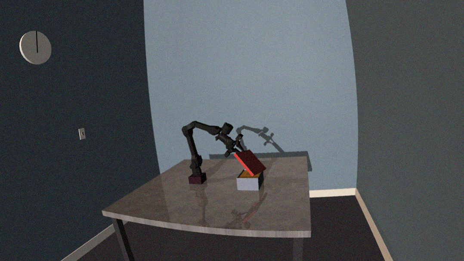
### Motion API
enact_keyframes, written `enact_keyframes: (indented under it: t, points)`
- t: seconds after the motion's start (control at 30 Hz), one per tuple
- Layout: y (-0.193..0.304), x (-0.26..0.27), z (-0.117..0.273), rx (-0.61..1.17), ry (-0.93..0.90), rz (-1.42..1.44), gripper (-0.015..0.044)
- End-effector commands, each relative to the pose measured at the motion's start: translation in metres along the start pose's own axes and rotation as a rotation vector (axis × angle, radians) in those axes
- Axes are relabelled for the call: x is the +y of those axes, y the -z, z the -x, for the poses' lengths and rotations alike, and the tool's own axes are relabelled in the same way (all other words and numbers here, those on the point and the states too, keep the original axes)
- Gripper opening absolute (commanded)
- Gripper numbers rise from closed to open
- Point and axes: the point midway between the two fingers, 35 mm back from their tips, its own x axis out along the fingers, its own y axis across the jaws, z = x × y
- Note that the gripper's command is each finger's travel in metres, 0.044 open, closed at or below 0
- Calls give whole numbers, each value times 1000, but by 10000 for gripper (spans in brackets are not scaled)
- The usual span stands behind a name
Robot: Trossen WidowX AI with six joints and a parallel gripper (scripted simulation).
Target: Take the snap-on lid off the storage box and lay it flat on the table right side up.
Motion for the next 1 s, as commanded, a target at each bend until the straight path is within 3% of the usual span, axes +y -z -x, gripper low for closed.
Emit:
enact_keyframes:
  t: [0.0,0.97]
  points:
    - [-6,-2,-1,-1,-6,0,0]
    - [-64,-6,2,-4,-5,4,0]
